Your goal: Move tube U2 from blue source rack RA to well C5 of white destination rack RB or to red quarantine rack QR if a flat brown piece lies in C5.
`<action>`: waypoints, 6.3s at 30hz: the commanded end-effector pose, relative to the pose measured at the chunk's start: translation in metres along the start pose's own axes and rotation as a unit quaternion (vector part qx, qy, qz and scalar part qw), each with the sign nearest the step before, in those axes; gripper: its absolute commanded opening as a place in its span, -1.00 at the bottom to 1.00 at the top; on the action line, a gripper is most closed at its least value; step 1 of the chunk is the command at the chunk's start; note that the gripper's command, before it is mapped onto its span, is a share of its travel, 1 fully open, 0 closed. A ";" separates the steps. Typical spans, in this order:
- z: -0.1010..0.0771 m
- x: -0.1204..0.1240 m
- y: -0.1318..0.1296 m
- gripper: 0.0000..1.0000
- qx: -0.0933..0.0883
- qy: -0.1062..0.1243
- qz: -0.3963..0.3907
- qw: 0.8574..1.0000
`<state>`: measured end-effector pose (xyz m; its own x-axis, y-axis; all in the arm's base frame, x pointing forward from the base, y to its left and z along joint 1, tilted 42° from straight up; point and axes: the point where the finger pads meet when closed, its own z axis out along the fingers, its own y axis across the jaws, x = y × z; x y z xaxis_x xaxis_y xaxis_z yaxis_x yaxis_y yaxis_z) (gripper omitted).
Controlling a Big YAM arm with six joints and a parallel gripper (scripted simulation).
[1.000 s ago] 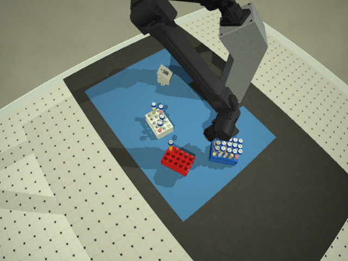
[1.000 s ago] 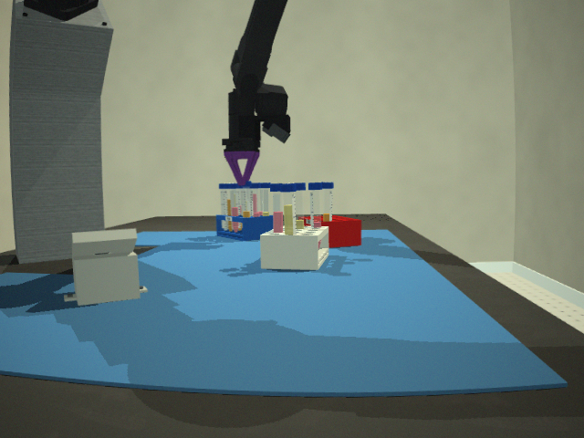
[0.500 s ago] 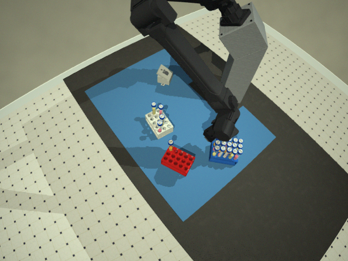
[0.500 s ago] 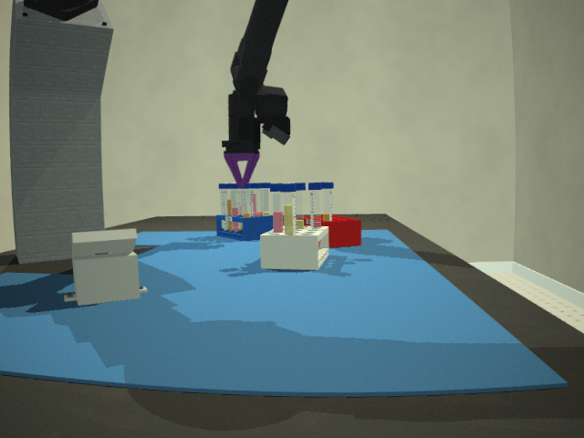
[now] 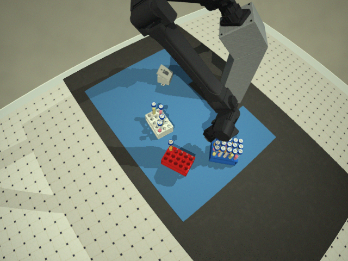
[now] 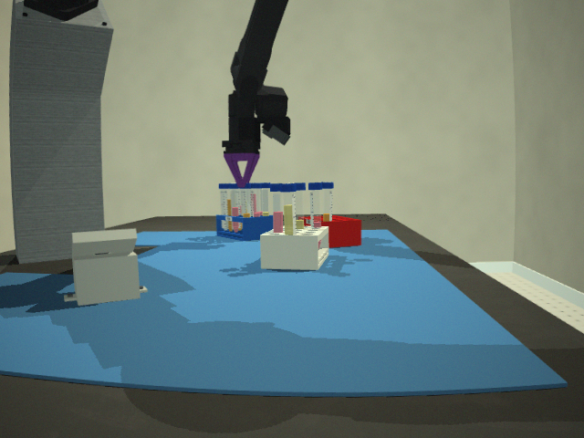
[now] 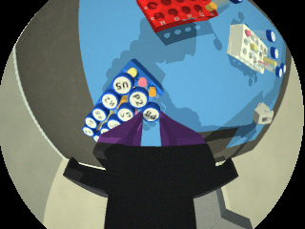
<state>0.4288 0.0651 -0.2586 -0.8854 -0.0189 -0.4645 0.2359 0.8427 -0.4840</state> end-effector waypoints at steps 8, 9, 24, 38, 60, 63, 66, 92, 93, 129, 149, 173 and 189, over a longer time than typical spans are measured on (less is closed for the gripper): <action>-0.004 -0.003 0.003 -0.40 -0.003 -0.005 -0.001 1.000; -0.004 -0.003 0.003 -0.40 -0.003 -0.005 -0.001 1.000; -0.026 -0.005 0.006 -0.40 -0.006 -0.010 -0.003 1.000; -0.061 -0.004 0.005 -0.40 -0.007 -0.011 -0.002 1.000; -0.072 -0.031 -0.012 -1.00 -0.005 -0.011 -0.089 0.996; -0.070 -0.037 -0.019 -1.00 -0.004 -0.011 -0.139 0.990; -0.068 -0.043 -0.027 -1.00 -0.003 -0.010 -0.189 0.982; -0.056 -0.105 -0.078 -1.00 -0.001 -0.016 -0.226 0.974; -0.056 -0.105 -0.078 -1.00 -0.001 -0.016 -0.226 0.974; -0.055 -0.105 -0.082 -1.00 -0.006 -0.008 -0.077 0.997; -0.055 -0.105 -0.082 -1.00 -0.007 -0.006 0.221 0.975; -0.052 -0.119 -0.113 -1.00 -0.006 -0.009 0.462 0.887; -0.052 -0.137 -0.166 -1.00 -0.002 -0.006 0.452 0.892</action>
<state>0.4868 -0.0360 -0.0921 -0.3241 0.6761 -0.6616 0.8582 0.5044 0.0951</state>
